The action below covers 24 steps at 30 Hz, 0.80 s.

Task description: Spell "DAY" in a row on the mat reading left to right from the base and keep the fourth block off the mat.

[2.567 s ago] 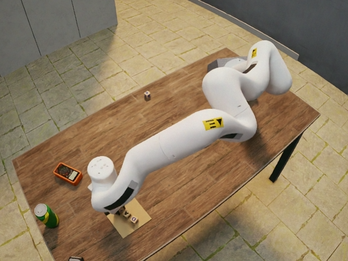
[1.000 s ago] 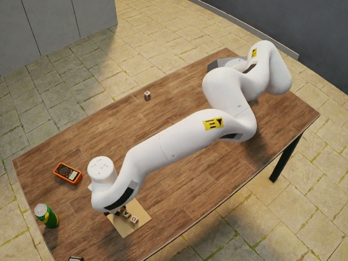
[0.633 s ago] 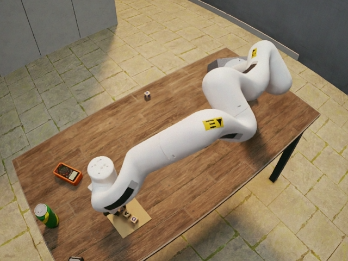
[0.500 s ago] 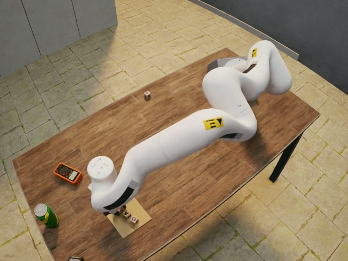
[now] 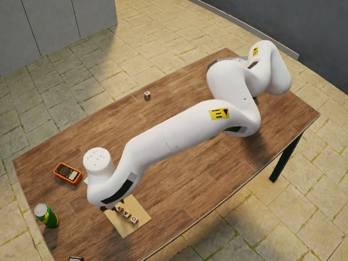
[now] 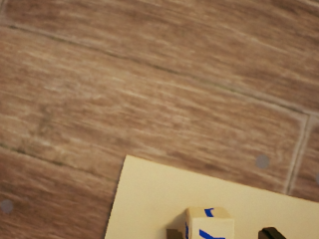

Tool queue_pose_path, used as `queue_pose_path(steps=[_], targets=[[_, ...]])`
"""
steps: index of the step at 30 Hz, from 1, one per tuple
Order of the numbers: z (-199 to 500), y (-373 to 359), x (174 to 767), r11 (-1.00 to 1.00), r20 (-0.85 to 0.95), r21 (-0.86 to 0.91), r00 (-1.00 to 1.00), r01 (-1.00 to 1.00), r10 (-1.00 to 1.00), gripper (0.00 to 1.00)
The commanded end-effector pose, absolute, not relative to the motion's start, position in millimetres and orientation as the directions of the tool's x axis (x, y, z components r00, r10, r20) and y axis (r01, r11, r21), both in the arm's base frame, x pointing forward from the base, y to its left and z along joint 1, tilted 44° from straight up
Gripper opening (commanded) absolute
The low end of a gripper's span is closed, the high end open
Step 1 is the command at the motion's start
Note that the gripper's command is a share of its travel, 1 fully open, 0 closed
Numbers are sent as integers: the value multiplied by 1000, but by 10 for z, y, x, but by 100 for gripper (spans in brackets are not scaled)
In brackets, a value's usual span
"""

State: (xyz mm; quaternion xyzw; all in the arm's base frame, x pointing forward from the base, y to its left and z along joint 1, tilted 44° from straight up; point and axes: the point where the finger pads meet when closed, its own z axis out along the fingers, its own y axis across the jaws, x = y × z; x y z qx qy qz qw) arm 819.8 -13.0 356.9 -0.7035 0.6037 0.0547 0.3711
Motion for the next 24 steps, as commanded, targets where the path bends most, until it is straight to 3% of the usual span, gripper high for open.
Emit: queue_pose_path(steps=[1, 12, 13, 24], targets=[[3771, -293, 8096, 5, -524, -458, 266, -889, -809, 43], [3883, -384, 8038, 5, -524, -458, 266, -889, -809, 43], [3883, -384, 8038, 5, -524, -458, 266, -889, -809, 100], [3883, -384, 8038, 5, -524, -458, 266, -889, -809, 100]])
